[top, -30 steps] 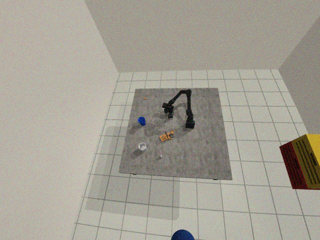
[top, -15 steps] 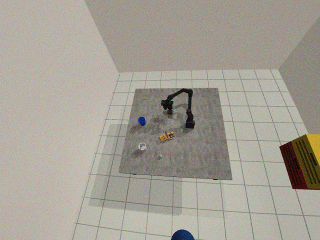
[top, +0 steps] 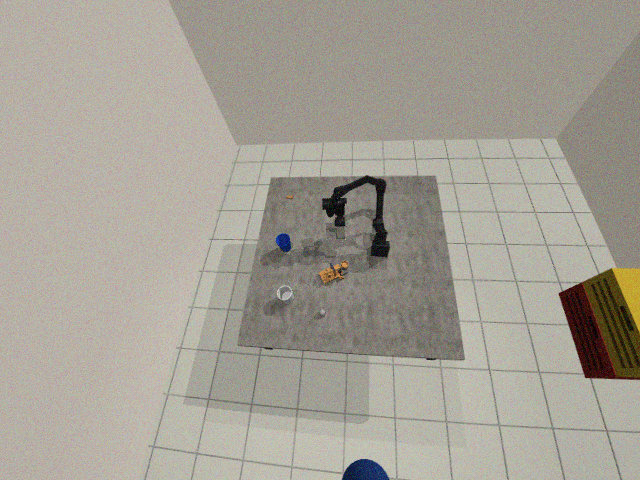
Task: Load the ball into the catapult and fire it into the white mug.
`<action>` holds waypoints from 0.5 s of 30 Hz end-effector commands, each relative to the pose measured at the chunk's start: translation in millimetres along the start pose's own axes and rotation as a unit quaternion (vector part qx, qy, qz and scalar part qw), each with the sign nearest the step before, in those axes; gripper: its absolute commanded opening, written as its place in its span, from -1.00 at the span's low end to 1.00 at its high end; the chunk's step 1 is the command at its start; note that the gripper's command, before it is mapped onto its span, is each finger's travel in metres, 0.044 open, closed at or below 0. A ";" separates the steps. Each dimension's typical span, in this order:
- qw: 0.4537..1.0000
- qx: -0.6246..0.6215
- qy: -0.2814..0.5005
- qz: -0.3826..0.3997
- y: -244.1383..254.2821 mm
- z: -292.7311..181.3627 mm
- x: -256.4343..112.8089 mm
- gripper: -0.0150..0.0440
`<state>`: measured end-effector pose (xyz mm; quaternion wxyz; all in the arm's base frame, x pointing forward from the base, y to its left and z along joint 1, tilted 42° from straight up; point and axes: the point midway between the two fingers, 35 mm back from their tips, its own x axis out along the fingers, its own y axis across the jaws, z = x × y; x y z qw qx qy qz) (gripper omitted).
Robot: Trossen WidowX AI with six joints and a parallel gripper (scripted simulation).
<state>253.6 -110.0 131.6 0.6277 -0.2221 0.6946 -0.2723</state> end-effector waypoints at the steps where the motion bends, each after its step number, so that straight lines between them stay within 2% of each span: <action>1: 1.000 -0.019 0.005 0.010 19.1 9.6 -1.2 -0.49; 15: 0.995 -0.092 0.028 0.041 94.4 27.4 1.4 -0.49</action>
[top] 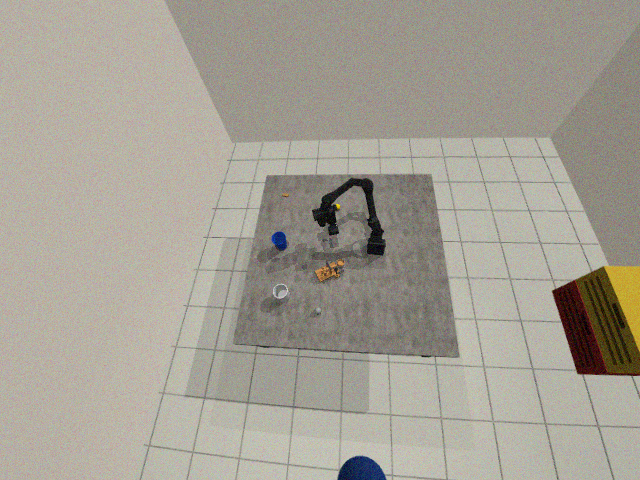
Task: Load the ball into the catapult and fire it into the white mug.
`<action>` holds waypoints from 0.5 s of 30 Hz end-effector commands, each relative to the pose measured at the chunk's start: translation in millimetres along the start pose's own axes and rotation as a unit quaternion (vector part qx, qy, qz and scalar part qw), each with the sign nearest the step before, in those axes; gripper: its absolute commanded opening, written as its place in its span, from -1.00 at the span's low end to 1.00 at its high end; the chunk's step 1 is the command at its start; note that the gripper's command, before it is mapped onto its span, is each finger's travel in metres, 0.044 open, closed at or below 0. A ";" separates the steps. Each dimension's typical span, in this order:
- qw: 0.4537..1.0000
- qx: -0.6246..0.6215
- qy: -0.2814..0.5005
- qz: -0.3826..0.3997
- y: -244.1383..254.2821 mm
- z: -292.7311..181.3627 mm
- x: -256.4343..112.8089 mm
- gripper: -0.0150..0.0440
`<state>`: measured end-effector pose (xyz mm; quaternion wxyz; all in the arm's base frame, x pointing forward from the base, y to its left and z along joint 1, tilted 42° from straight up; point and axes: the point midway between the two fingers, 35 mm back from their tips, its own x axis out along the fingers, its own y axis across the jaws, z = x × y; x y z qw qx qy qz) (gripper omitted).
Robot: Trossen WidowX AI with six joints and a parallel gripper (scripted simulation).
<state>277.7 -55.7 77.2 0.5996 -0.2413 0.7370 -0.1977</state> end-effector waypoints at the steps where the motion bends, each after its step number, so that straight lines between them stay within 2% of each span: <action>1: 1.000 -0.014 0.007 0.006 20.7 9.6 -0.1 -0.49; 15: 0.996 -0.070 0.054 0.000 90.3 20.8 10.4 -0.49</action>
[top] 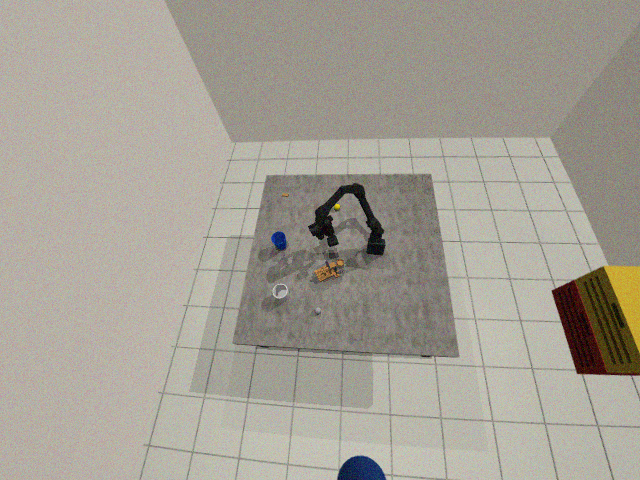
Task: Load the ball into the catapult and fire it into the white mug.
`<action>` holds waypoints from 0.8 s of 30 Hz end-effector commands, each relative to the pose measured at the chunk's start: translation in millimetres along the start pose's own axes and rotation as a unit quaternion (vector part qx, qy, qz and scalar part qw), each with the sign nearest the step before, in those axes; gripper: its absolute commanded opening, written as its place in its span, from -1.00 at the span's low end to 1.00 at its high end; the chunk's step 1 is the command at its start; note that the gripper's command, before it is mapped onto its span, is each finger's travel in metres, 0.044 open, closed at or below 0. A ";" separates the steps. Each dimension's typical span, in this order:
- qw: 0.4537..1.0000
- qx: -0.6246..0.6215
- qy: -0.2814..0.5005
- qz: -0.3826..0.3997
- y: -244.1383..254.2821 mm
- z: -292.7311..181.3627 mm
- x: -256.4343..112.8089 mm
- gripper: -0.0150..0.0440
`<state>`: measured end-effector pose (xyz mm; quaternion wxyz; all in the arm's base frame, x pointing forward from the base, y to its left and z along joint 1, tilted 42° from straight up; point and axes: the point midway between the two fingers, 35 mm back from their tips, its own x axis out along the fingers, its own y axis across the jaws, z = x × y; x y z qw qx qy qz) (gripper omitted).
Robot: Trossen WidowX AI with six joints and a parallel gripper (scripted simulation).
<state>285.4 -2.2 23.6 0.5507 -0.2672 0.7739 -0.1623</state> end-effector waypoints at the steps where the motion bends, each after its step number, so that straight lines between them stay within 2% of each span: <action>1: 1.000 -0.013 0.013 -0.002 21.4 5.4 1.9 -0.49; 24: 0.990 -0.082 0.101 -0.056 130.3 -1.1 38.0 -0.49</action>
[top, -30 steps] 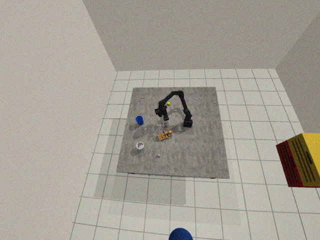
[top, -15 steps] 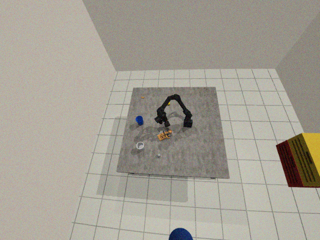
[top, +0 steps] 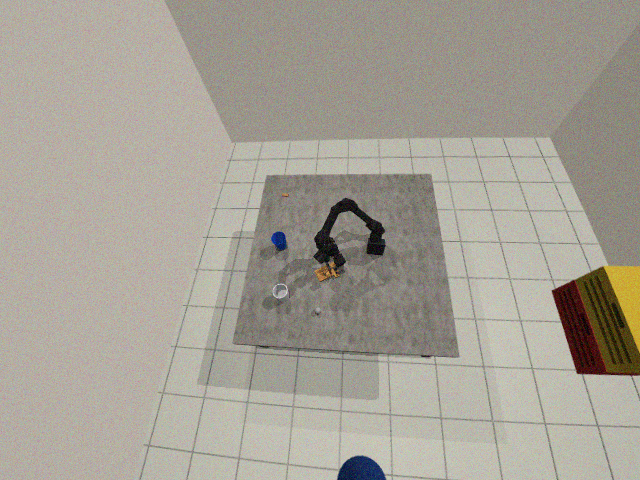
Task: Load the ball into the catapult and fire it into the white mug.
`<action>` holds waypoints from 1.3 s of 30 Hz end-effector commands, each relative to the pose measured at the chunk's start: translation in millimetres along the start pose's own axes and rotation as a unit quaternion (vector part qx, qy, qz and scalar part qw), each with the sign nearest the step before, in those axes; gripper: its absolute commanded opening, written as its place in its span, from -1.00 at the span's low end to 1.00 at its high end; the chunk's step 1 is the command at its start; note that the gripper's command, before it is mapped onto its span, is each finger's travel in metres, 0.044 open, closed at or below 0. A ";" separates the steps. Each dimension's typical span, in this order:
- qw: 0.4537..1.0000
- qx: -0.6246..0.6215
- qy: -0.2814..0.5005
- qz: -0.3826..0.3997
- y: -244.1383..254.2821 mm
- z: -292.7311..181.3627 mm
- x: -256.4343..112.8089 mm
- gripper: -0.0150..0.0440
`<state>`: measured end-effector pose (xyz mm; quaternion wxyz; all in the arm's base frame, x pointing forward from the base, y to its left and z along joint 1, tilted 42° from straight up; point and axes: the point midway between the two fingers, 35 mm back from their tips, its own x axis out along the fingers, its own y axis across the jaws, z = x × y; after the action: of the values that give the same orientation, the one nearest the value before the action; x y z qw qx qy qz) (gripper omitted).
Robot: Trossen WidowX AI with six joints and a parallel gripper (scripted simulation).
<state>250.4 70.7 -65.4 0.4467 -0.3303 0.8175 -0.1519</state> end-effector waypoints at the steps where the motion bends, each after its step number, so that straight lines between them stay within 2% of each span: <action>1: 1.000 -0.006 0.013 -0.010 19.4 1.2 4.3 -0.49; 24: 1.000 -0.007 0.018 -0.014 24.5 9.7 34.1 -0.49; 31: 1.000 -0.003 0.016 -0.011 24.5 10.3 28.6 -0.49; 39: 1.000 -0.003 0.016 -0.011 24.5 10.3 28.6 0.22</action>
<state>237.6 69.4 -103.0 0.4307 -0.3384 0.8213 -0.1593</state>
